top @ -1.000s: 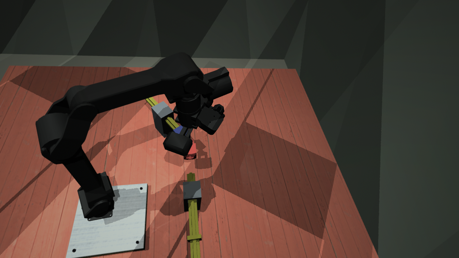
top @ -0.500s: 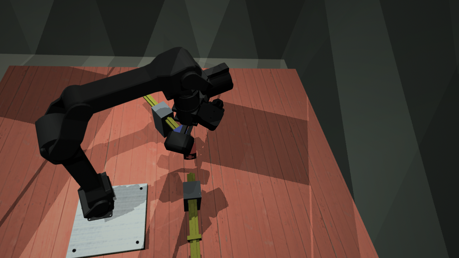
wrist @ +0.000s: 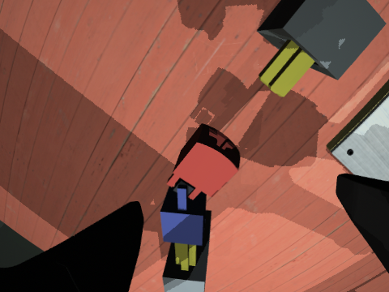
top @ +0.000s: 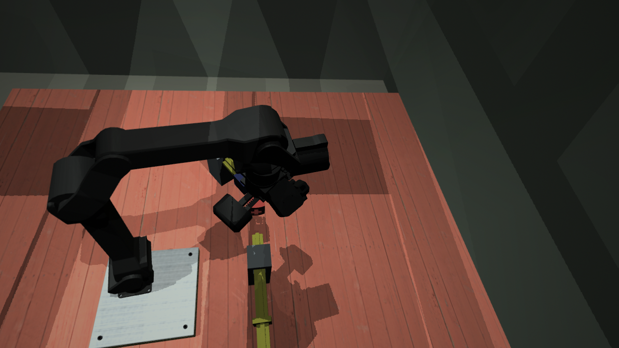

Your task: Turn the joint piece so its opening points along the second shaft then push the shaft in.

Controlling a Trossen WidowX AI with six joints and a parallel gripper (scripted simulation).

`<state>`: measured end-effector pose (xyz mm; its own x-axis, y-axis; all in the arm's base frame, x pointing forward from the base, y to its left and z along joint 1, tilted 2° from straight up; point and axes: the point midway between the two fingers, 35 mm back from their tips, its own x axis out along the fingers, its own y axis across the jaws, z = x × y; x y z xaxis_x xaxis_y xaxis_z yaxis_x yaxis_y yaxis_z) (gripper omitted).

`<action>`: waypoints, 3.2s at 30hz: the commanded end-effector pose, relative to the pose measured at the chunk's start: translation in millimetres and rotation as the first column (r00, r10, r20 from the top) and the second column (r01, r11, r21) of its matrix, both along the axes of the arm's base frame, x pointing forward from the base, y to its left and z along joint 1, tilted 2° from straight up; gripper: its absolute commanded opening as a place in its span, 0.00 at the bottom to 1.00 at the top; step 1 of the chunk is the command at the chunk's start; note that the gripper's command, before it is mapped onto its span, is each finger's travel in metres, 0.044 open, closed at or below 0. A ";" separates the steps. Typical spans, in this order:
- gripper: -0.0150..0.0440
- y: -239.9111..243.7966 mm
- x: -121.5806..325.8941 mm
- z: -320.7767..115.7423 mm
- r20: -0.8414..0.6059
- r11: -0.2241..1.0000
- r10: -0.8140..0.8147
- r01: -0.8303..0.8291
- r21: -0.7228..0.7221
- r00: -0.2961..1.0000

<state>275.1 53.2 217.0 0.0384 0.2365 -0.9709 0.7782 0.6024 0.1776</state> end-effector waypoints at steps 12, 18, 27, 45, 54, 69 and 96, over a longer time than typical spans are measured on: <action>1.00 -33.7 -4.6 -22.2 -0.192 0.879 -0.416 0.447 0.164 0.889; 1.00 -47.0 -6.9 -29.2 -0.283 0.769 -0.546 0.606 0.204 0.788; 1.00 -52.4 -8.0 -31.8 -0.323 0.714 -0.591 0.666 0.217 0.739; 1.00 -277.5 -29.7 -41.1 -0.108 0.684 -0.701 0.707 0.183 0.705; 1.00 -290.0 -36.4 -50.9 -0.089 0.695 -0.702 0.707 0.135 0.707; 1.00 -281.8 -30.0 -105.0 0.049 0.702 -0.697 0.694 -0.160 0.716; 0.91 -281.8 -26.5 -134.8 0.049 0.702 -0.697 0.694 -0.160 0.716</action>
<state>249.9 -229.2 87.6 0.1284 -0.0108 -0.9917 0.9877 -0.0884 0.1289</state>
